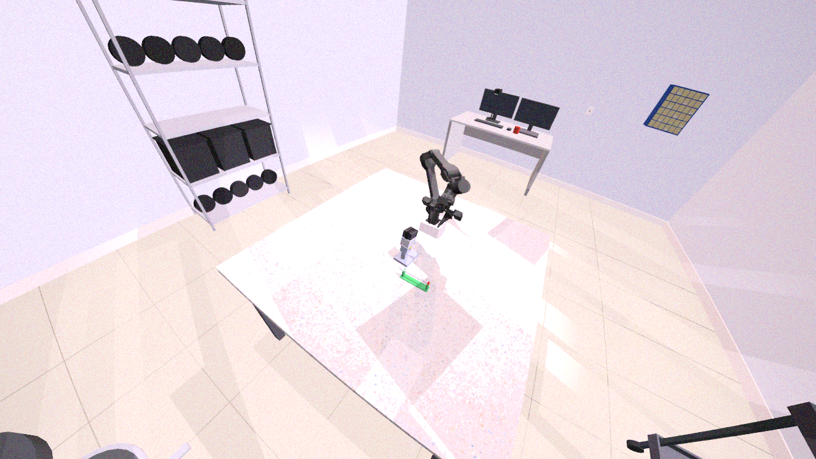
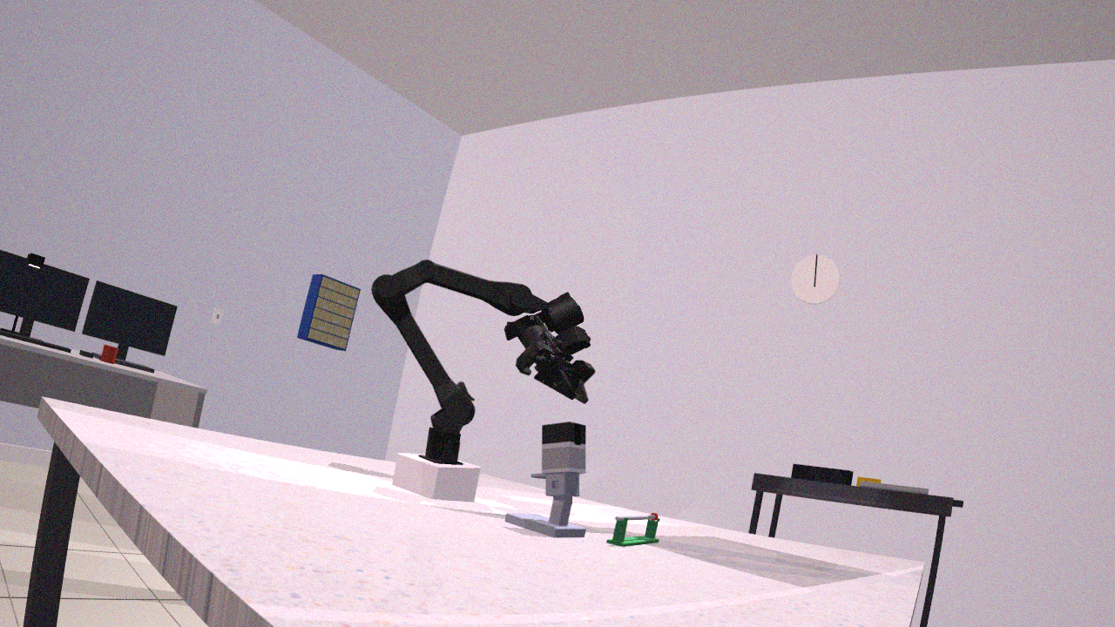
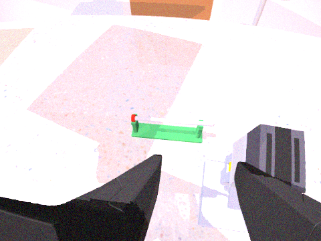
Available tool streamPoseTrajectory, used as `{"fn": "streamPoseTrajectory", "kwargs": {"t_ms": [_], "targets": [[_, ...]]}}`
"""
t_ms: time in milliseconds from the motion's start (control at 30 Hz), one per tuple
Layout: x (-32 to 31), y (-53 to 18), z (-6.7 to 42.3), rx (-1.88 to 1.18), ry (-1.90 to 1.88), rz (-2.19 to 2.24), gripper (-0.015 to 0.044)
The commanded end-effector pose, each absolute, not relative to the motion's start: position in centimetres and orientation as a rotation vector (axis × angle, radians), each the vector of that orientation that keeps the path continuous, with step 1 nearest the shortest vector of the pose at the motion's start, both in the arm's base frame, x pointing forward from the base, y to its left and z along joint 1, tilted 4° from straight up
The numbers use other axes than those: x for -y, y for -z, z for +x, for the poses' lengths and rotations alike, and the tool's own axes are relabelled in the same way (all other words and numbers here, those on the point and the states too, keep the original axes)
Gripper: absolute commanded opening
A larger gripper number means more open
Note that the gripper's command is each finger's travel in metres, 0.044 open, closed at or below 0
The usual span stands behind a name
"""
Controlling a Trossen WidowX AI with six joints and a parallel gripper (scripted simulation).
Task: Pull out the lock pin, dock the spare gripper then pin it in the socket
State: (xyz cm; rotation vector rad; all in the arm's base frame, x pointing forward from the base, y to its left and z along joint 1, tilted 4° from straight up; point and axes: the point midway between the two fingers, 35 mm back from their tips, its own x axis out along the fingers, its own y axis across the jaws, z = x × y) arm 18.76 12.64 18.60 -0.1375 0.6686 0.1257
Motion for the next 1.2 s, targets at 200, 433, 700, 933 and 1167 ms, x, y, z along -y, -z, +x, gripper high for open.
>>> {"fn": "streamPoseTrajectory", "kwargs": {"t_ms": [200, 433, 700, 933, 1167], "targets": [[-15.0, -19.3, 17.5, -0.625, -0.136, -0.164, 0.0180], [-16.8, -19.9, 20.7, -0.786, -0.191, -0.576, 0.0180], [-18.3, -18.2, 27.0, -1.006, -0.362, -1.049, 0.0180], [-18.5, -15.3, 31.8, -1.201, -0.710, -1.415, 0.0180], [-17.7, -12.2, 35.1, -1.288, -1.042, -1.587, 0.0180]]}}
